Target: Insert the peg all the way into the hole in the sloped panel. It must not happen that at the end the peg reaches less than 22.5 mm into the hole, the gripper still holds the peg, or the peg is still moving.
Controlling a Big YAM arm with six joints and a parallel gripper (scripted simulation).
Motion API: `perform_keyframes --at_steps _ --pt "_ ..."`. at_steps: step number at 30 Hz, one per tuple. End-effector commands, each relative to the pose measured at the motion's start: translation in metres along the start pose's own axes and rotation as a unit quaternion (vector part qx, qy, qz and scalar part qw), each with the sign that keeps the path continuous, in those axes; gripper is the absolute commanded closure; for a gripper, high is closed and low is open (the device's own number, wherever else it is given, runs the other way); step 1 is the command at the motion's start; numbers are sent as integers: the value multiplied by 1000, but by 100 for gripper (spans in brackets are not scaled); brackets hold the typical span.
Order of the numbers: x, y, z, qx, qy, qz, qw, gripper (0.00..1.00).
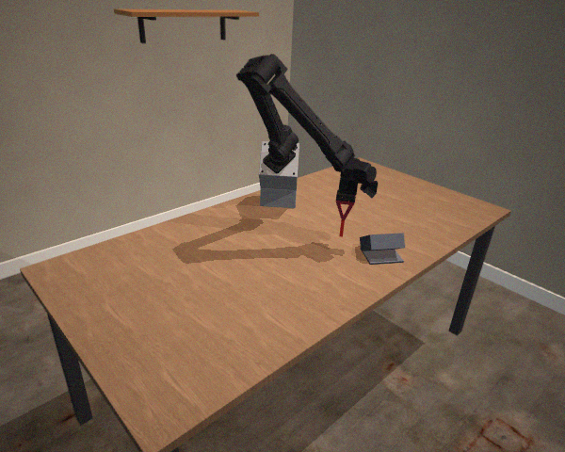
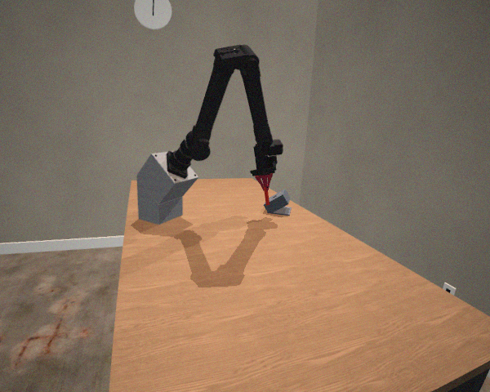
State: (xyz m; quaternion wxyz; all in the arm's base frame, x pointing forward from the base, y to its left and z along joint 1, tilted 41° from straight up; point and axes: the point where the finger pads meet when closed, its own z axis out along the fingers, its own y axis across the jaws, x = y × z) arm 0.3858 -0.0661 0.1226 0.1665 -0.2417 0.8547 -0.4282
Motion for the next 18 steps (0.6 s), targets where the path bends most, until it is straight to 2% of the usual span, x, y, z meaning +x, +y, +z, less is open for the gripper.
perform_keyframes --at_steps 1,15,18 --pt "-15 -11 -3 12 -10 2 1000 100" --pt "-44 7 -15 43 -26 -39 998 100" --pt "-43 5 -14 46 -23 -37 998 100"
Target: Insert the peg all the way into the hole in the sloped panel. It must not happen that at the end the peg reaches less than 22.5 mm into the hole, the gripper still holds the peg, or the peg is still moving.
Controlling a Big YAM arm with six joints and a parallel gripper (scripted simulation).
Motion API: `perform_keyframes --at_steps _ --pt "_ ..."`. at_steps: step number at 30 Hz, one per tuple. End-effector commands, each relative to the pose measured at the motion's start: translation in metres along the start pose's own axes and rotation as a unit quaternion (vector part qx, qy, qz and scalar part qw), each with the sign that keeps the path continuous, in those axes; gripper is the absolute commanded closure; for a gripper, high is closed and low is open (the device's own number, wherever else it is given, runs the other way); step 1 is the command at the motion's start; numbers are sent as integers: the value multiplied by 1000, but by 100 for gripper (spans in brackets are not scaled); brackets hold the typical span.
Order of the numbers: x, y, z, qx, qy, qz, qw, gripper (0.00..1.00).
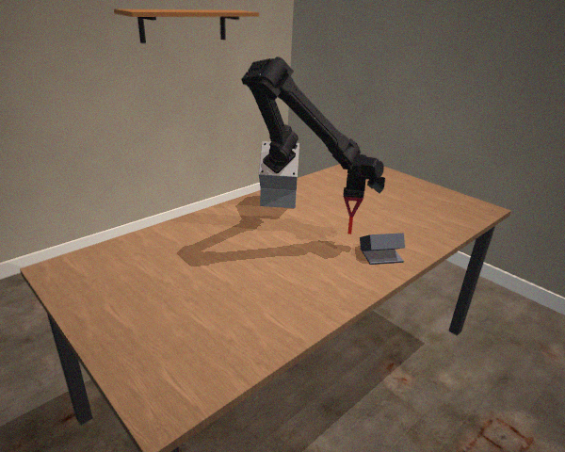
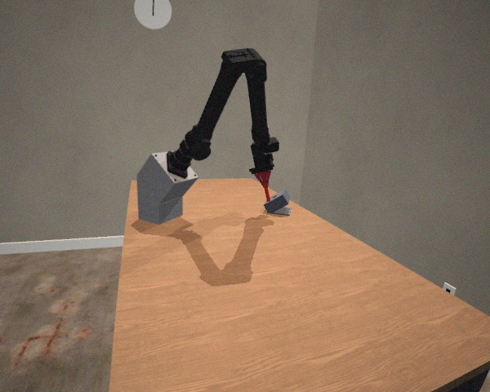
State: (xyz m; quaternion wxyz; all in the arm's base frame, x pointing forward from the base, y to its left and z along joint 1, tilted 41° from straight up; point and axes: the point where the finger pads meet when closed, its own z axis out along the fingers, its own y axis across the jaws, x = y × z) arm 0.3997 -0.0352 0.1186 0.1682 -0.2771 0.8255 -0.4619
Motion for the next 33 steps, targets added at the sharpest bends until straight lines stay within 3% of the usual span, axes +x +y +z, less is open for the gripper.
perform_keyframes --at_steps 1,33 --pt "-19 -8 -5 12 -14 -1 1000 100" --pt "-69 24 -39 81 -40 -65 994 100"
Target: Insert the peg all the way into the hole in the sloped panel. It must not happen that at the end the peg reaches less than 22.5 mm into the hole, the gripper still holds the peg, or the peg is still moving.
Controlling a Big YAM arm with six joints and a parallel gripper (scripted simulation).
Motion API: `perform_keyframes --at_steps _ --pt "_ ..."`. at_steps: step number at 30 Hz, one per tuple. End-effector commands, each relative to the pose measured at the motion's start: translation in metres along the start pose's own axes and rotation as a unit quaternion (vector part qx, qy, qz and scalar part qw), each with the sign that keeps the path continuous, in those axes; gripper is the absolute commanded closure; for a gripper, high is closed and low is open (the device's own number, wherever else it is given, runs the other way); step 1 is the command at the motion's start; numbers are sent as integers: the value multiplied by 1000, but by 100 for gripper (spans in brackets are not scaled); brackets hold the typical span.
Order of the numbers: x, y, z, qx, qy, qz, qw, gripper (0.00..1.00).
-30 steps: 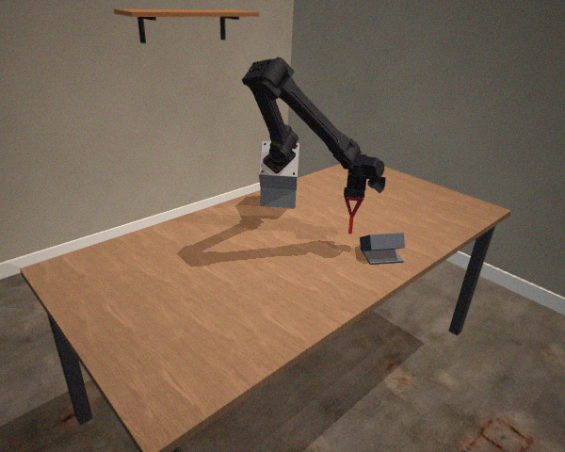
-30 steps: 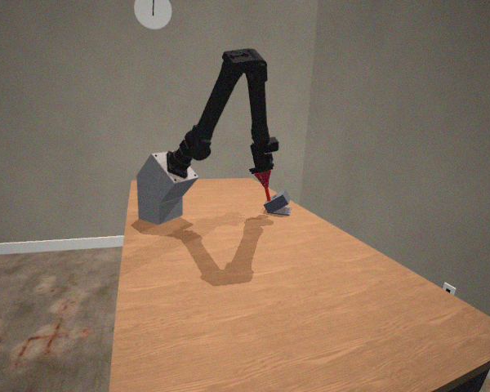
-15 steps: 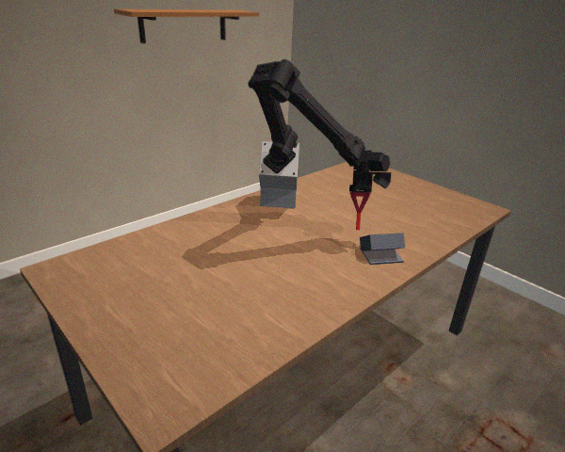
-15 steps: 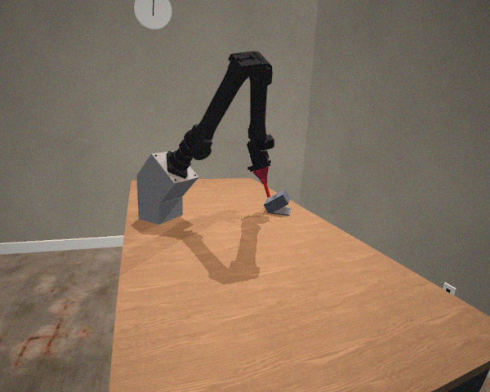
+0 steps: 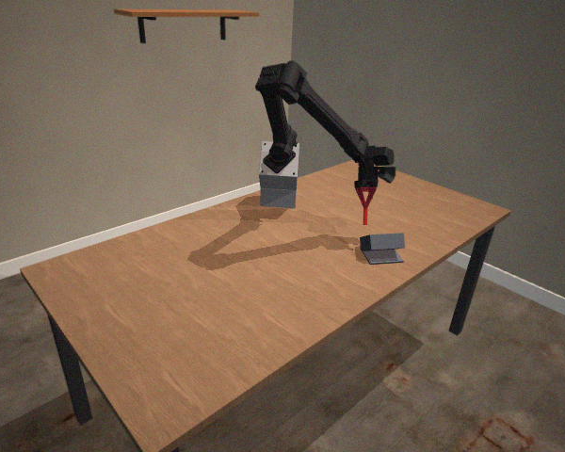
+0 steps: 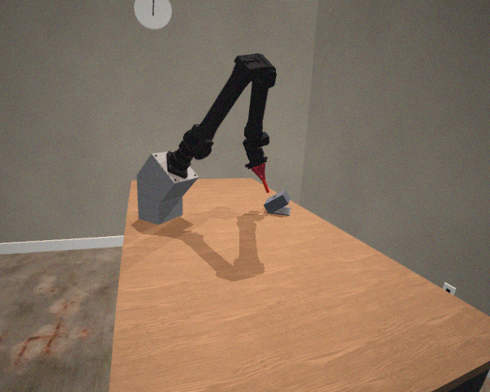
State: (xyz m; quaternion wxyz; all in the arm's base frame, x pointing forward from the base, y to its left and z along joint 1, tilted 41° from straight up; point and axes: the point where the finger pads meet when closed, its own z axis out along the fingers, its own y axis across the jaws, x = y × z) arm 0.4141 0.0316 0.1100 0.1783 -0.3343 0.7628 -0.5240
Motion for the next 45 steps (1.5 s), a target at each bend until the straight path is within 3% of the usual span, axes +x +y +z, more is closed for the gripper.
perform_keyframes --at_steps 1,31,45 --pt "-14 -12 -3 11 -8 9 1000 100" --pt "-62 19 -53 83 -38 -46 995 100" --pt "-53 18 -40 81 -29 -47 995 100"
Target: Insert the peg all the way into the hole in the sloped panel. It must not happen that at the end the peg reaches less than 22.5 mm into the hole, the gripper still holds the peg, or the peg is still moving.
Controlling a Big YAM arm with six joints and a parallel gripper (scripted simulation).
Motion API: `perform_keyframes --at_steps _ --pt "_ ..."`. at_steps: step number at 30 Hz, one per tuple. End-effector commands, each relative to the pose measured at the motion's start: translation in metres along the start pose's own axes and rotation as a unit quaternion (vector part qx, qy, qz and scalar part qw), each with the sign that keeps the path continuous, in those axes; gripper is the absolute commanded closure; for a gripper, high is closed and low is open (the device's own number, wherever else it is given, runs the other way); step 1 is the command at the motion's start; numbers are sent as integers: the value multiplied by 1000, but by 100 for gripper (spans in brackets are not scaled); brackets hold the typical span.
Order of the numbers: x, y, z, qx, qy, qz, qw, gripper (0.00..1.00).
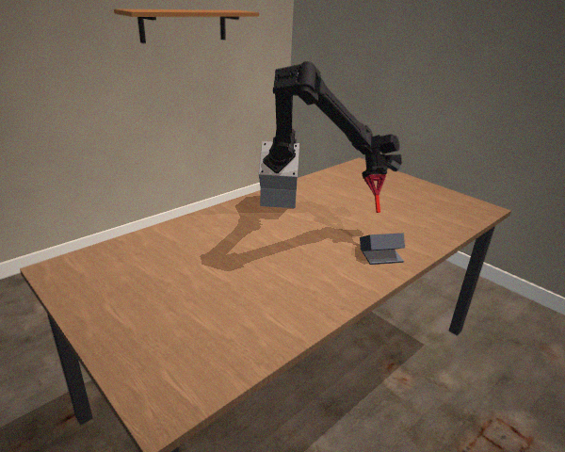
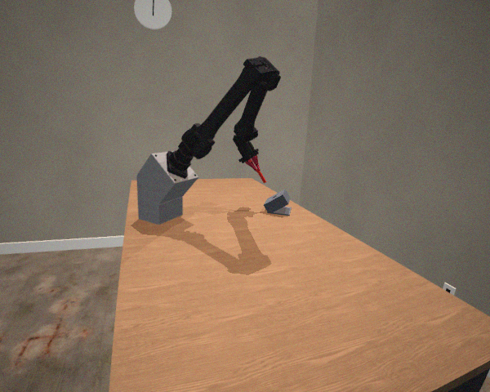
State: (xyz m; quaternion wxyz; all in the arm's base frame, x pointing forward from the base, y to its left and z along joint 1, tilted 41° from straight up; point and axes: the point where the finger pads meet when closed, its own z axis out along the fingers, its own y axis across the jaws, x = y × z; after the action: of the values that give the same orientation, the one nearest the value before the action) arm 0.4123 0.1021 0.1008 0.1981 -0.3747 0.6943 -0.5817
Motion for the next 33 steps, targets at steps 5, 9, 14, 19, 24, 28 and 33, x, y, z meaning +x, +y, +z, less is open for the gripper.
perform_keyframes --at_steps 5,9,14,19,24,28,33 --pt "-3 -7 11 1 1 7 1000 100" --pt "-3 -7 15 2 1 7 1000 100" --pt "-3 -6 21 2 1 7 1000 100" --pt "-2 -5 27 2 1 7 1000 100" --pt "-2 -5 31 2 1 7 1000 100" --pt "-2 -5 37 2 1 7 1000 100" --pt "-2 -4 44 2 1 7 1000 100"
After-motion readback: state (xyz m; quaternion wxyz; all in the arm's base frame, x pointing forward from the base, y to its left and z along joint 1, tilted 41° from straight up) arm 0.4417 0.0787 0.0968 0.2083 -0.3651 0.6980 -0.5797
